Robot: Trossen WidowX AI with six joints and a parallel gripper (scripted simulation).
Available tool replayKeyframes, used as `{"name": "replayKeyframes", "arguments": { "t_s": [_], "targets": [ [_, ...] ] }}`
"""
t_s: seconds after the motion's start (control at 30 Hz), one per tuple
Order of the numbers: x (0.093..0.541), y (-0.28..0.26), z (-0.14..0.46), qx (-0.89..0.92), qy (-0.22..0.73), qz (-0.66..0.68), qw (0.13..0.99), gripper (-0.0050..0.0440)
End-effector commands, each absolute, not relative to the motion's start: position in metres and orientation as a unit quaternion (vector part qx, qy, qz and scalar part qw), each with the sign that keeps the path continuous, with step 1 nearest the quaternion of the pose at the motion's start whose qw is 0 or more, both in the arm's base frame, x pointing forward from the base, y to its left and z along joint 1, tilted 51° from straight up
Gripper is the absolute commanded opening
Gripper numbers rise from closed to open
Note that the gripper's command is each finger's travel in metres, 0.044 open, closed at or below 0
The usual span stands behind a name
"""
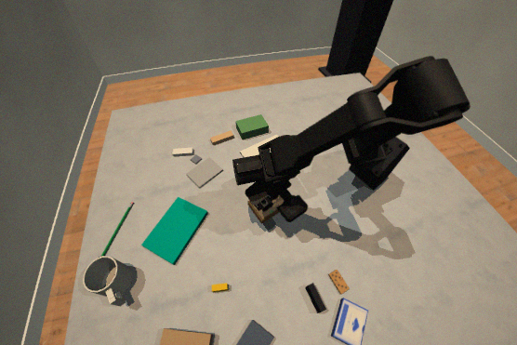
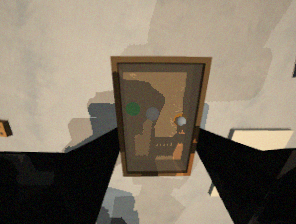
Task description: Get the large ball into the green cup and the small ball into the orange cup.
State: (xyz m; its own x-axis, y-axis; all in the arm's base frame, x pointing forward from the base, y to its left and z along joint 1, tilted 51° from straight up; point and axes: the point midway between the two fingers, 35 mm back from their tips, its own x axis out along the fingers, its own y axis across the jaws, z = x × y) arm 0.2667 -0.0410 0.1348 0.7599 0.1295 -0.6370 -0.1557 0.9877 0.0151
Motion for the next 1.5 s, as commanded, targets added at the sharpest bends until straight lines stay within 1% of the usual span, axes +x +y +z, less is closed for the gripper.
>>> {"name": "replayKeyframes", "arguments": {
  "t_s": [0.0, 0.2, 1.47],
  "targets": [
    [0.2667, -0.0414, 0.1348, -0.018, 0.339, 0.080, 0.937, 0.0000],
    [0.2668, -0.0423, 0.1346, -0.012, 0.337, 0.095, 0.937, 0.0000],
    [0.2666, -0.0412, 0.1347, -0.019, 0.338, 0.076, 0.938, 0.0000]
  ]
}}
